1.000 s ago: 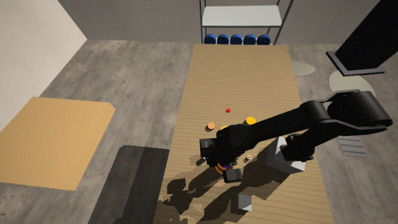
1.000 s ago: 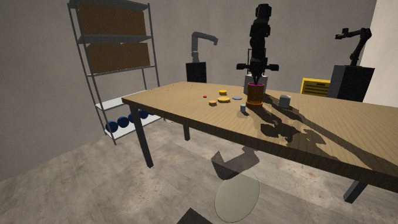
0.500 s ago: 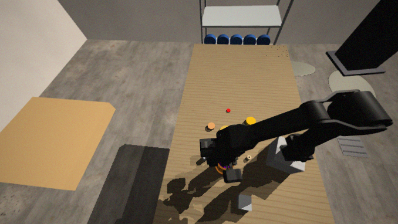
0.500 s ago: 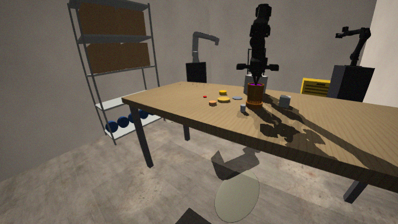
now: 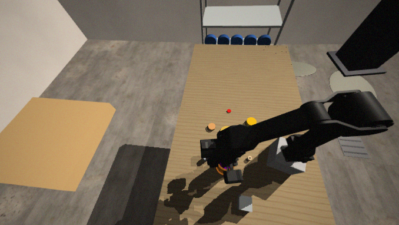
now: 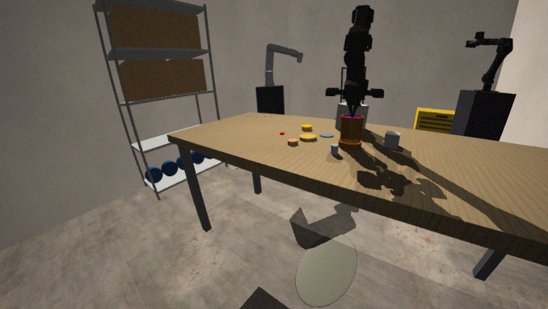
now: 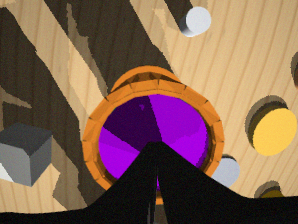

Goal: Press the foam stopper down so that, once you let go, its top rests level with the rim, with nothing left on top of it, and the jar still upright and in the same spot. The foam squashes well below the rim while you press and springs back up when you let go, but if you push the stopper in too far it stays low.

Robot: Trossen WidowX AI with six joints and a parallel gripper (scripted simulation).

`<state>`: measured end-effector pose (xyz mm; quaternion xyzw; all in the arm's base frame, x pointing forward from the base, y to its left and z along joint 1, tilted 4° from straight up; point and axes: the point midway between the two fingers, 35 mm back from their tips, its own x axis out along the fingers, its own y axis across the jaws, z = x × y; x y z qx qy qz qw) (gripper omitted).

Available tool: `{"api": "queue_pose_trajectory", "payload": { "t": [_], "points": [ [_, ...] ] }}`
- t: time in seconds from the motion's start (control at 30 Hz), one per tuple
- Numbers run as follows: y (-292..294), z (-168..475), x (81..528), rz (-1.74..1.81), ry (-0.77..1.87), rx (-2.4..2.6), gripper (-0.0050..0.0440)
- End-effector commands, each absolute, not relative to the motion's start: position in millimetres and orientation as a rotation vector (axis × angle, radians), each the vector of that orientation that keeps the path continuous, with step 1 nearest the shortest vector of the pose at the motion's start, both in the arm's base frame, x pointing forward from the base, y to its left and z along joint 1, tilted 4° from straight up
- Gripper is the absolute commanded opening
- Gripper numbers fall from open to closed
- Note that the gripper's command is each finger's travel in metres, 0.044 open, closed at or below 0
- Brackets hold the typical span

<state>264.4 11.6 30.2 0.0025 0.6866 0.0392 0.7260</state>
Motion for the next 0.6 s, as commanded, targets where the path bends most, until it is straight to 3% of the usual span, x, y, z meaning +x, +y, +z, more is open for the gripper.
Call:
{"api": "queue_pose_trajectory", "payload": {
  "t": [0.0,0.57],
  "points": [
    [12.5,29.5,264.2,0.088,1.514,0.009,0.0000],
    [12.6,27.3,262.3,0.088,1.514,0.009,0.0000]
  ]
}}
